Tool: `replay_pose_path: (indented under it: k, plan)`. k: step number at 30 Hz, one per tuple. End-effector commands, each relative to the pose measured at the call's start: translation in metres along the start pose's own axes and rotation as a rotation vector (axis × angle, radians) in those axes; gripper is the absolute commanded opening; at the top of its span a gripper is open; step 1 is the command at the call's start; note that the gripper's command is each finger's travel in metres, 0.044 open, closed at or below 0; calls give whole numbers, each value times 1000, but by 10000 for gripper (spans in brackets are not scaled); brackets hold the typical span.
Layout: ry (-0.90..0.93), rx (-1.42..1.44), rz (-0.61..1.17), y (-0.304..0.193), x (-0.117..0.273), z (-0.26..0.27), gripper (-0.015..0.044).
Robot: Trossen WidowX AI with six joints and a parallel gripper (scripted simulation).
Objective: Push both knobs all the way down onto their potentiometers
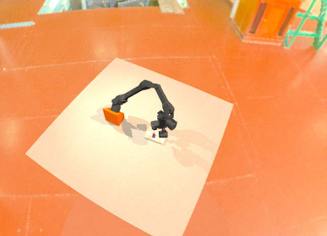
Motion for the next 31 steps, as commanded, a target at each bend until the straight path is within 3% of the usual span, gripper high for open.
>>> replay_pose_path:
  k: [1,3,14,31]
  plan:
    - [10,-8,-5,40,15,-5,394]
    - [12,-8,-7,61,20,-10,440]
    - [1,-9,-12,172,22,-55,440]
    - [1,-9,-12,174,22,-56,440]
Point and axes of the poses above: the point midway between the two fingers, 35 mm back from their tips, its own x axis back along the fingers, its own z axis across the jaws, y = z × x, the point moved 1 cm from there along x, back along the fingers, and after that the axes turned 8 degrees about -x, right-handed, at the moved point
